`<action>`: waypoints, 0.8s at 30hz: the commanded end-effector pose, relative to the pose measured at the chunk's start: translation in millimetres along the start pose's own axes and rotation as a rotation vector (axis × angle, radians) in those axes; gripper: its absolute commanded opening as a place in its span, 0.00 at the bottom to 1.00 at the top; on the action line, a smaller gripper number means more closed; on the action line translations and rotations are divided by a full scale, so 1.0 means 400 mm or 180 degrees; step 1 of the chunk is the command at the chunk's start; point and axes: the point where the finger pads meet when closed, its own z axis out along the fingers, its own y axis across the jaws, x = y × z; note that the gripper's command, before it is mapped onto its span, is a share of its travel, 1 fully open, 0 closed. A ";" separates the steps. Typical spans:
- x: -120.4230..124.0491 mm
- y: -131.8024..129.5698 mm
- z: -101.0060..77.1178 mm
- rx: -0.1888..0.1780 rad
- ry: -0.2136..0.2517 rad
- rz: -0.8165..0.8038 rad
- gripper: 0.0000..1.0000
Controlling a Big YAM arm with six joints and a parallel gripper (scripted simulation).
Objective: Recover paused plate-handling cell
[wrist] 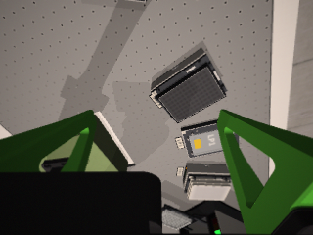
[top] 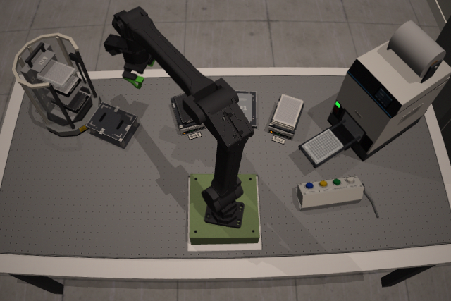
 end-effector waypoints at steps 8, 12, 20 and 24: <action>-0.118 0.022 -0.047 0.0059 -0.0088 0.1230 1.00; -0.132 0.031 -0.047 0.0058 -0.0088 0.1230 1.00; -0.191 0.066 -0.045 0.0047 -0.0092 0.1229 1.00; -0.220 0.084 -0.045 0.0043 -0.0093 0.1229 1.00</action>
